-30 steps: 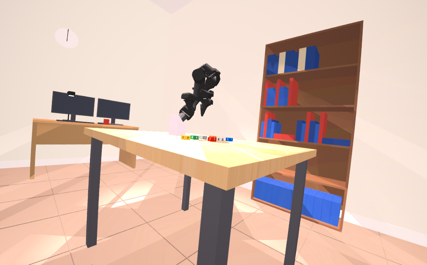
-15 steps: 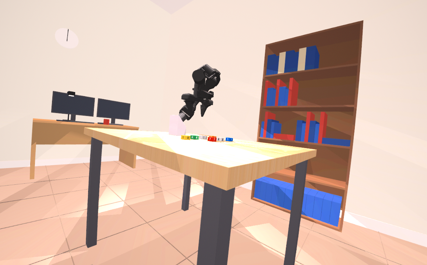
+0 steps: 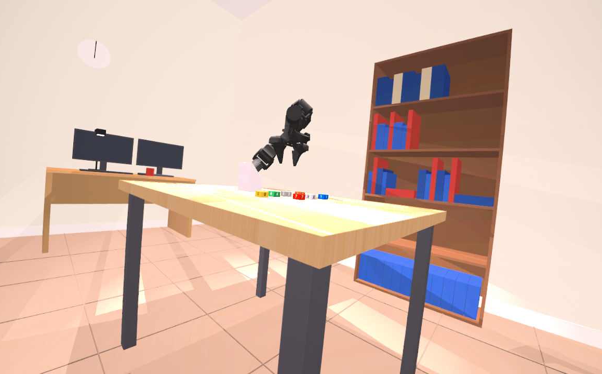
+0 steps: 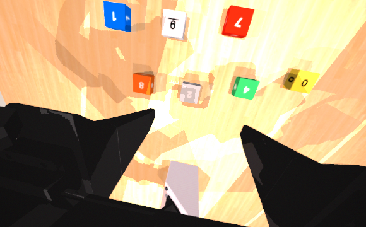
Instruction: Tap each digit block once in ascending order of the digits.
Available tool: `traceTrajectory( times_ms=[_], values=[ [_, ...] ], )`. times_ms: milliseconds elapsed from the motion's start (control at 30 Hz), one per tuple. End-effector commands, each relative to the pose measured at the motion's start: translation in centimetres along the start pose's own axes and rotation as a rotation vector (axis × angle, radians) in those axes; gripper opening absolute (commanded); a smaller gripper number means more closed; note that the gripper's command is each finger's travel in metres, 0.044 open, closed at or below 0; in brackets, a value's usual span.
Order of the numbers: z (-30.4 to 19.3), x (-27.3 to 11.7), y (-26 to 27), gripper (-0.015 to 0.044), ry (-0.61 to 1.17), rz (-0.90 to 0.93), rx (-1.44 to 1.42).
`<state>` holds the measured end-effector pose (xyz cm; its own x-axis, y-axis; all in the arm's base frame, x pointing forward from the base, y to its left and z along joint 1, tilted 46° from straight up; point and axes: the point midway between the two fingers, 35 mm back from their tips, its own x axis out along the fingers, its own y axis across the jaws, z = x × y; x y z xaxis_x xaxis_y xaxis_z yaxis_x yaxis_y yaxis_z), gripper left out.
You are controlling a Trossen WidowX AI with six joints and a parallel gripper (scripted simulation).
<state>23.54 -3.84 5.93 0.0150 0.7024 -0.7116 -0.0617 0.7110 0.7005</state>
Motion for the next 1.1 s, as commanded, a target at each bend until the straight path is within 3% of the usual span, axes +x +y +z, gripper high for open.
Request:
traceTrajectory(
  times_ms=[0,667,900,1067],
  values=[
    [-0.7,0.3,0.9,0.0400,0.008,0.012,0.015],
    [-0.6,0.3,1.1,0.0400,0.008,0.011,0.015],
    [-0.8,0.2,10.4,0.0400,0.009,0.015,0.016],
    [-0.9,0.2,10.6,0.0400,0.009,0.016,0.016]
  ],
)
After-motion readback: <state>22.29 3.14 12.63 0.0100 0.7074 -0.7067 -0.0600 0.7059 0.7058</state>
